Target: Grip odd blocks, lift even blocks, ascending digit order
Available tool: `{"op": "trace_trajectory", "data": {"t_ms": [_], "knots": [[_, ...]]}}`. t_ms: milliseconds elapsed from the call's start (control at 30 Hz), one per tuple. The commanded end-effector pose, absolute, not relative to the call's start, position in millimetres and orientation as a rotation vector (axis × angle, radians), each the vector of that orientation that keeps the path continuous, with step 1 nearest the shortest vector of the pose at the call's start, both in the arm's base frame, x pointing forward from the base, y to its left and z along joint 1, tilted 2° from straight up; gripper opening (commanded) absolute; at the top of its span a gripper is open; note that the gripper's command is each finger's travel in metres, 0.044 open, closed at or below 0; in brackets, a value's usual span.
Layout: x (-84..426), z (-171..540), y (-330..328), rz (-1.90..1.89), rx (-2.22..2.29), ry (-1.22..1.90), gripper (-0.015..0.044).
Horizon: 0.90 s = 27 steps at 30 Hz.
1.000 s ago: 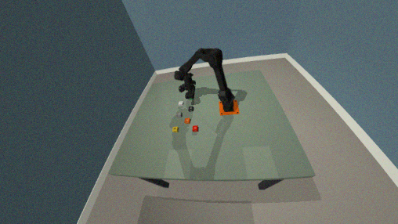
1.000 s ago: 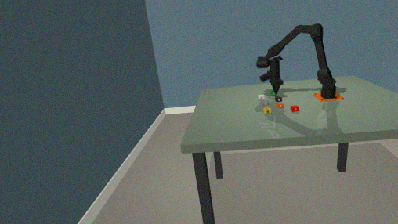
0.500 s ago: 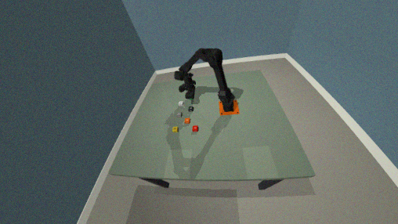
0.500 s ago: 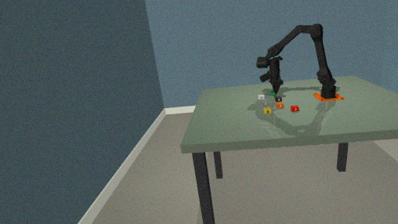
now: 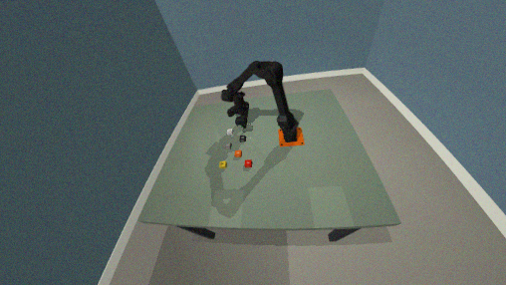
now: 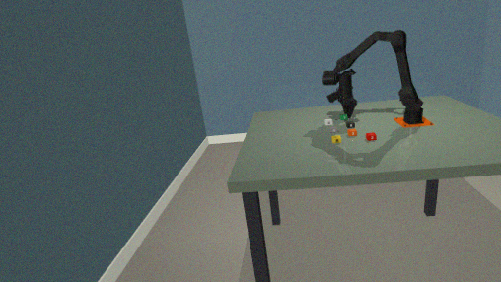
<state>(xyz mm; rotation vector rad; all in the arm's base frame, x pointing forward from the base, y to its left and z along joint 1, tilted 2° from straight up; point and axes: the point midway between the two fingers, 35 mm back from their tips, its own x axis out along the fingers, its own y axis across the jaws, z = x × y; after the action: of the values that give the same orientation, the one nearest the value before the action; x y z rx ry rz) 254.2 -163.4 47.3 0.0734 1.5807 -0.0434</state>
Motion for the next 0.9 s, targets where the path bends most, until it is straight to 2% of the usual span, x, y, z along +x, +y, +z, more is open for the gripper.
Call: {"op": "trace_trajectory", "data": {"t_ms": [0, 167, 400, 533, 867], "knots": [[256.6, 76.1, -165.4, -0.05, 0.061, 1.562, 0.04], [256.6, 76.1, -165.4, -0.05, 0.061, 1.562, 0.04], [257.1, 148.2, -166.6, -0.05, 0.061, 1.562, 0.0216], [256.0, 157.0, -166.0, -0.05, 0.061, 1.562, 0.012], [256.0, 157.0, -166.0, -0.05, 0.061, 1.562, 0.012]]}}
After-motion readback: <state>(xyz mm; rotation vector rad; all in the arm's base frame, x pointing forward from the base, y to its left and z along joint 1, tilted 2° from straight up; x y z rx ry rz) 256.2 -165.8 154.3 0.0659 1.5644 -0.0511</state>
